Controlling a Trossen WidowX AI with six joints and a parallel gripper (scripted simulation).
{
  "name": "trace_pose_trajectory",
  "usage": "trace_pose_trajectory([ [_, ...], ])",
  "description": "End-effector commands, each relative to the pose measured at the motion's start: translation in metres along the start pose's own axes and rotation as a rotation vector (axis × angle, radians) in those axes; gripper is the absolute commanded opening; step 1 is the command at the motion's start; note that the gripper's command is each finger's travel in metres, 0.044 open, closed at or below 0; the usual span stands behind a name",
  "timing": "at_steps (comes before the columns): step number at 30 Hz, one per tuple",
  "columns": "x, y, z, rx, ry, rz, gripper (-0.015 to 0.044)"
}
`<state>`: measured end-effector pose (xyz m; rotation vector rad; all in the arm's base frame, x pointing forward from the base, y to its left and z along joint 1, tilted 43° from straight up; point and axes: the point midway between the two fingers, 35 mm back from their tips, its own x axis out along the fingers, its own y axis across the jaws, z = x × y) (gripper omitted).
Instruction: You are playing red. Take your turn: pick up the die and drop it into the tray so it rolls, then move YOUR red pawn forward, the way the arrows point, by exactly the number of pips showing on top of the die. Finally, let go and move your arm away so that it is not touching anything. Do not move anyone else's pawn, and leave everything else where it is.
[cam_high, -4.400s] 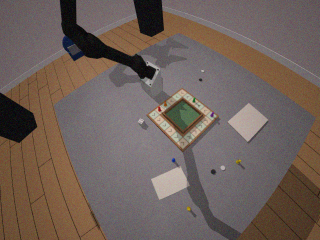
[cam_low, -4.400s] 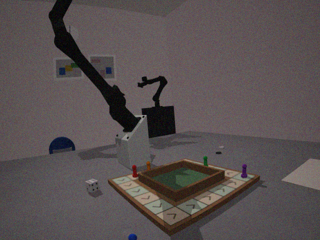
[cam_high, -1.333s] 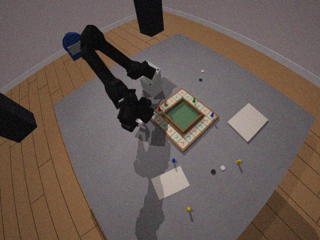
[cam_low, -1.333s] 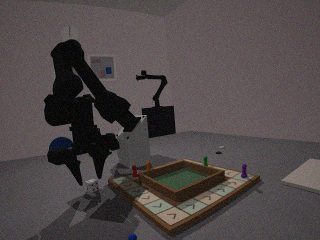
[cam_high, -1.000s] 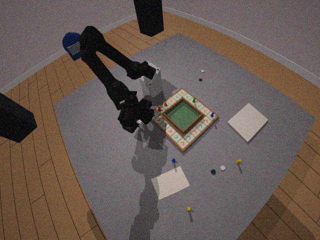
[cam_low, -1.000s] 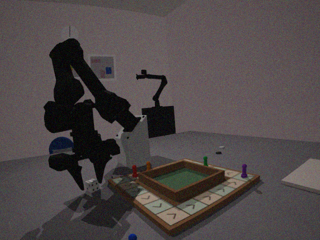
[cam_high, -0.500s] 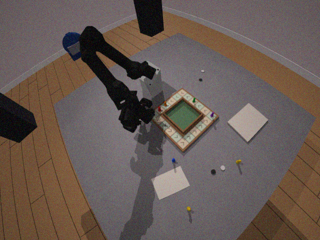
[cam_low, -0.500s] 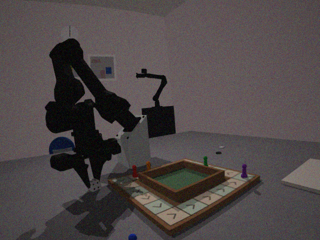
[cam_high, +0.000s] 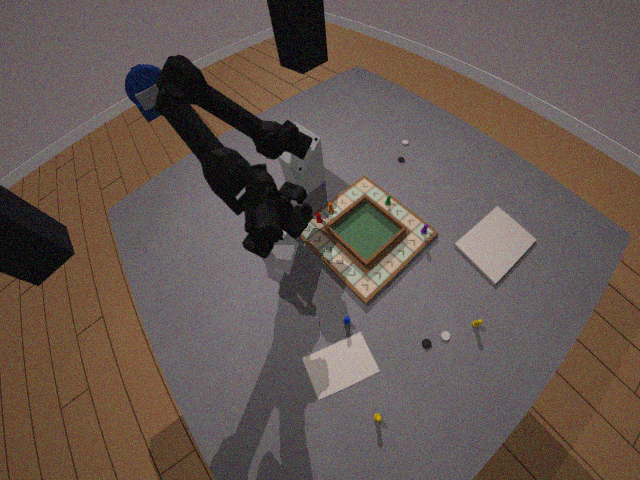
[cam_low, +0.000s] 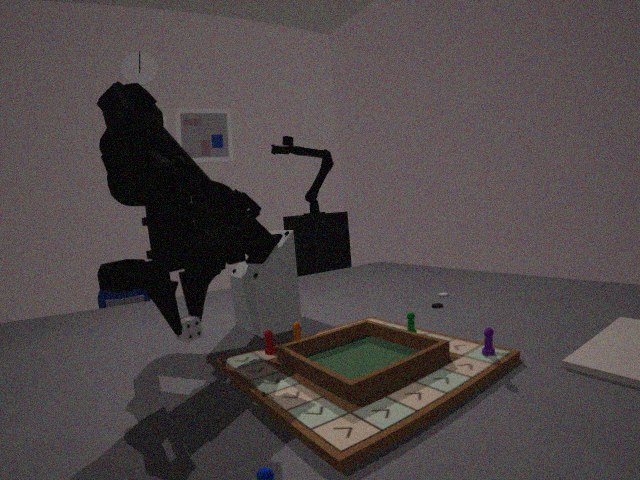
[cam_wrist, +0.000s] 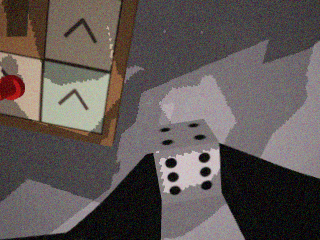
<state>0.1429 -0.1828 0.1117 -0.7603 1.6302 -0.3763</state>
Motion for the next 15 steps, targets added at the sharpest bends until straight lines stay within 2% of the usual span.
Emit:
trace_pose_trajectory([
  [1,-0.018,-0.003,0.000,0.008,-0.001,-0.013,0.0000],
  [10,-0.058,-0.002,-0.007,0.003,0.001,-0.032,0.0000],
  [15,-0.061,-0.001,-0.006,-0.003,0.001,-0.033,0.0000],
])
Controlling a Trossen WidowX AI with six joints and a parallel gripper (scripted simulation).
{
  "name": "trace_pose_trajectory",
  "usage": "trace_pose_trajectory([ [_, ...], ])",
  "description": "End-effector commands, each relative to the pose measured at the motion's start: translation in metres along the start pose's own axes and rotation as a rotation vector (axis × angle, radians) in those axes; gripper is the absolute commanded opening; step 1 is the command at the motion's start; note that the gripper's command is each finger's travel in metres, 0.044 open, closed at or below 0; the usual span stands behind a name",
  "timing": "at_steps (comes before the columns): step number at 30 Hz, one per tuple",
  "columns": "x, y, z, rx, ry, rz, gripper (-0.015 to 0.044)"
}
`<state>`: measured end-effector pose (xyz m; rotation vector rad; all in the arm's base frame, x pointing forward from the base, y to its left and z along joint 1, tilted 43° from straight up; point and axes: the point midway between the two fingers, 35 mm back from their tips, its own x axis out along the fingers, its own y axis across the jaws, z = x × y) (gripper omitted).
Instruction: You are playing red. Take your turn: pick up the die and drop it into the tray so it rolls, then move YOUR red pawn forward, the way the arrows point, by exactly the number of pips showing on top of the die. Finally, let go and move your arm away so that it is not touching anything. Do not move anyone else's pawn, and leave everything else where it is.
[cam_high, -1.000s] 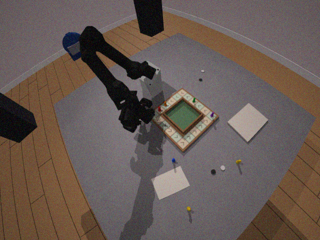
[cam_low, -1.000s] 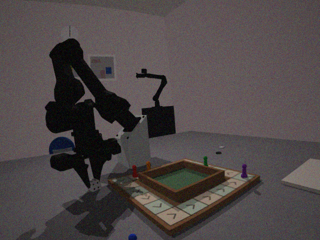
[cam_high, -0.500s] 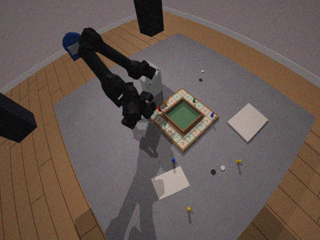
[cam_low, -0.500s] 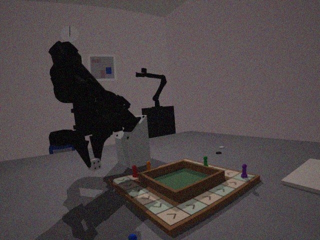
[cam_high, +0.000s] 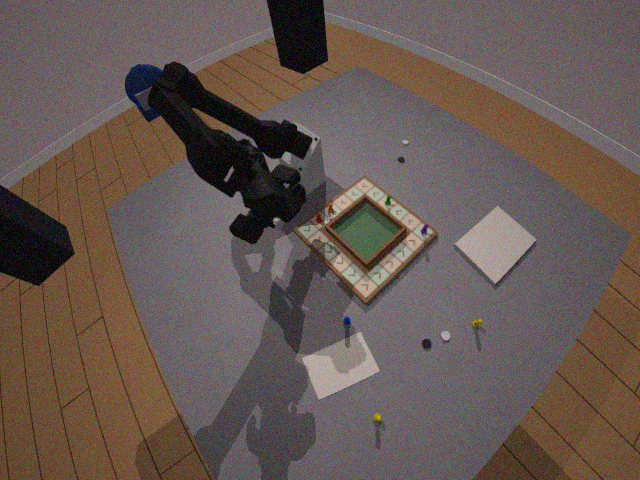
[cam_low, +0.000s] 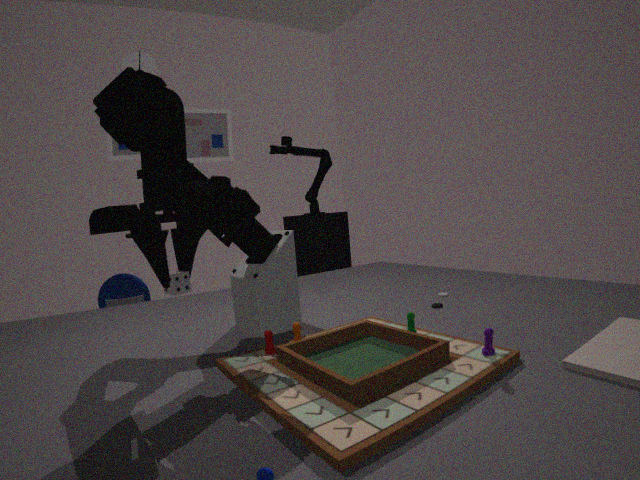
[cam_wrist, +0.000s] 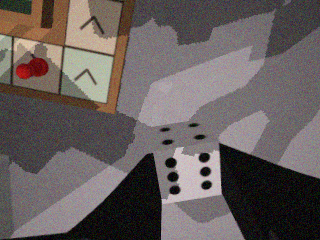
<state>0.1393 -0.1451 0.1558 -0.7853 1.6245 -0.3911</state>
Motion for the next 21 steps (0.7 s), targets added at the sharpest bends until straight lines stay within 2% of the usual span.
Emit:
trace_pose_trajectory([
  [1,-0.003,-0.001,0.002,-0.004,0.000,-0.006,0.0000],
  [21,0.010,0.031,0.078,-0.389,-0.012,0.019,0.0000],
])
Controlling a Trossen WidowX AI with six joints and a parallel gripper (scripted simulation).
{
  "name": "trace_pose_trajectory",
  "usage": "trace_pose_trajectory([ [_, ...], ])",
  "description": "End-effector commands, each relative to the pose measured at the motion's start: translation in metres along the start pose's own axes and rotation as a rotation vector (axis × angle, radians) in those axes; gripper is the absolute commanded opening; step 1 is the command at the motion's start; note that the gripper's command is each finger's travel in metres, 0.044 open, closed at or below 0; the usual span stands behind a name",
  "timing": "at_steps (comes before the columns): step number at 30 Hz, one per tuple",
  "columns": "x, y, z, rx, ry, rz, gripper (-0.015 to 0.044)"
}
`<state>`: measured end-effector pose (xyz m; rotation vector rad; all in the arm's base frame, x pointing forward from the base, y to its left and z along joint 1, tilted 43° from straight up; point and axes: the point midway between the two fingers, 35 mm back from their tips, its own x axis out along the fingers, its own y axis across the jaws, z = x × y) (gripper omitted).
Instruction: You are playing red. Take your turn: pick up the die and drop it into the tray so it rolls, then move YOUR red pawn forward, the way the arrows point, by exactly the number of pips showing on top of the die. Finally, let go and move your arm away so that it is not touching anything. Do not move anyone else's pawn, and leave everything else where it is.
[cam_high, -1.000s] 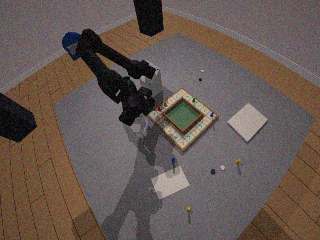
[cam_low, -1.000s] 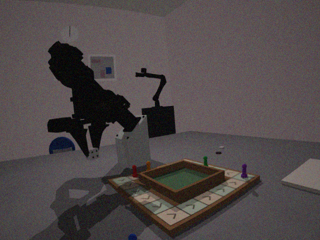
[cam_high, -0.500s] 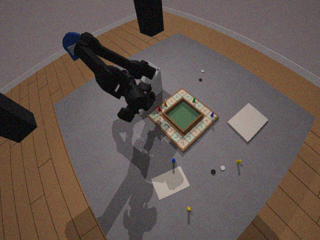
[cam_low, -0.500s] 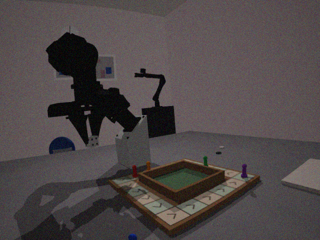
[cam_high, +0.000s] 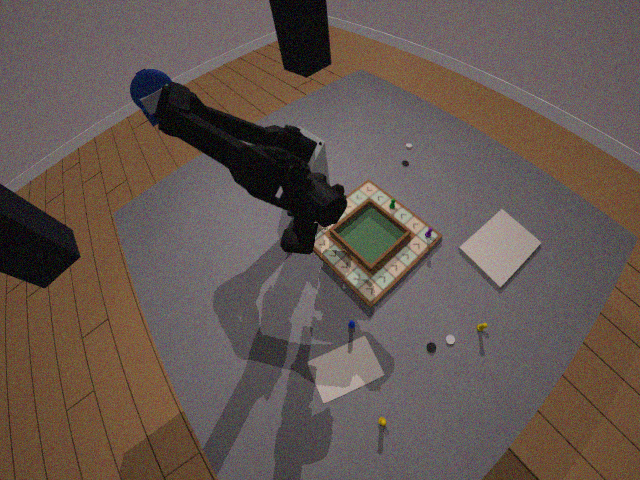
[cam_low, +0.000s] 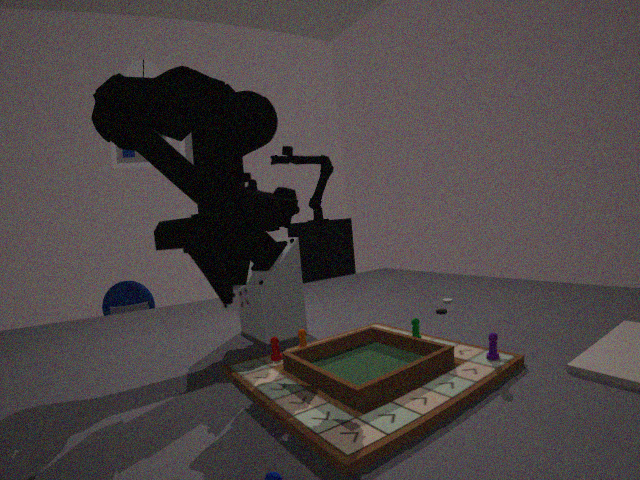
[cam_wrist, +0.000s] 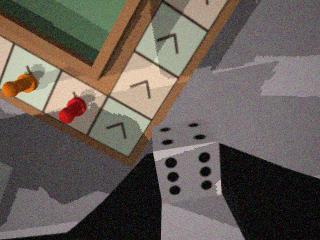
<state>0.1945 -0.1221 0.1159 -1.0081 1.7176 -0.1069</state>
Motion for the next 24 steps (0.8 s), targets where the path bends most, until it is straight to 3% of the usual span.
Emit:
trace_pose_trajectory([
  [1,-0.001,0.001,0.017,-0.089,-0.009,-0.006,0.0000],
  [24,0.019,0.042,0.110,-0.639,0.000,-0.016,0.0000],
])
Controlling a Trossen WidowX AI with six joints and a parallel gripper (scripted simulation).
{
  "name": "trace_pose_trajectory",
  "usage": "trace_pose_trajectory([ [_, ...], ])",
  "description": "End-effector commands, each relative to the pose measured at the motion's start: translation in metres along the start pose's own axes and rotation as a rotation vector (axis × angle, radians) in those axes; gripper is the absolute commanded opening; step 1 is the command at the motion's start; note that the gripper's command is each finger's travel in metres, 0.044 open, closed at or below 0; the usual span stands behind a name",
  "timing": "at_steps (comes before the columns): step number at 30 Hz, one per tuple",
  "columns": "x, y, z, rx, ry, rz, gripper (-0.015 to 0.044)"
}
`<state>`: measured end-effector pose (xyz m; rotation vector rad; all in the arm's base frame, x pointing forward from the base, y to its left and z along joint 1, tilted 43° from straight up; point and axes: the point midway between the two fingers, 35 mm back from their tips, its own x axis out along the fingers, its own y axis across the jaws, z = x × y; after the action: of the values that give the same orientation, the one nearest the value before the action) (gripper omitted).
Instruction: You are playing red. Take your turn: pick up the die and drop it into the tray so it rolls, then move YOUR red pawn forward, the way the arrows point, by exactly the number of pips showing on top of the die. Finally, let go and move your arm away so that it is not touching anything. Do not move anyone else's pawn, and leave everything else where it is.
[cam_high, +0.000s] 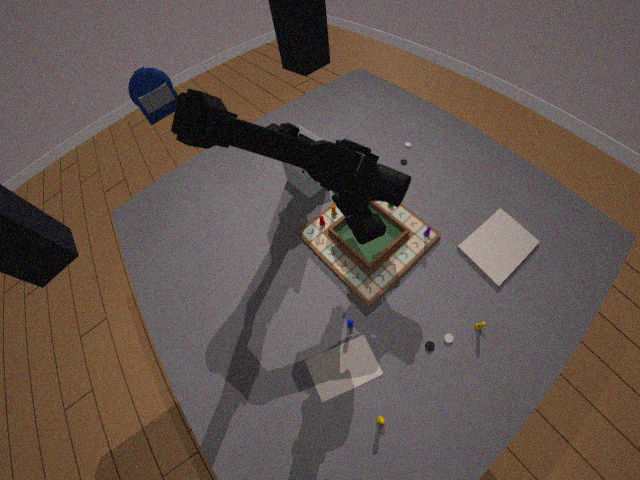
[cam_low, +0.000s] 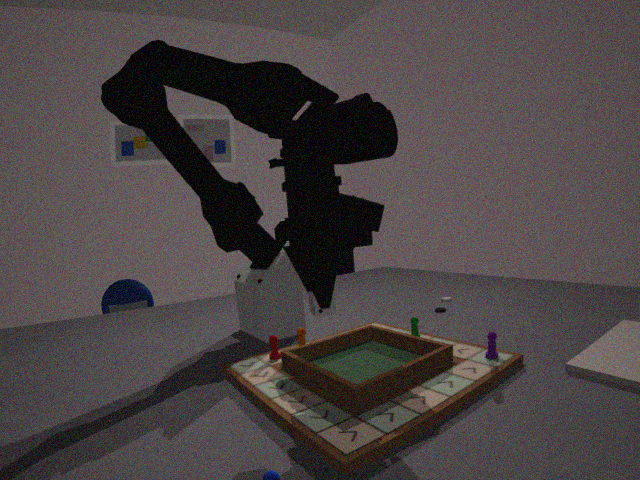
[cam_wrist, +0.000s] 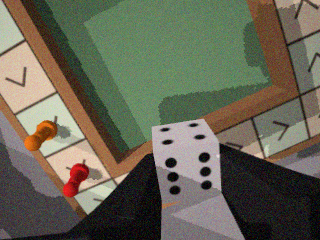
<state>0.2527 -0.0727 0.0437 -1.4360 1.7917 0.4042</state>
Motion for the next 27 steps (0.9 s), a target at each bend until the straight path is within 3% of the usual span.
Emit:
trace_pose_trajectory([
  [1,0.002,-0.003,0.018,-0.080,-0.007,-0.009,0.0000],
  [13,0.012,0.002,0.051,-0.254,-0.014,-0.001,0.0000],
  [27,0.026,0.014,0.052,-0.263,-0.442,0.162,0.0000],
])
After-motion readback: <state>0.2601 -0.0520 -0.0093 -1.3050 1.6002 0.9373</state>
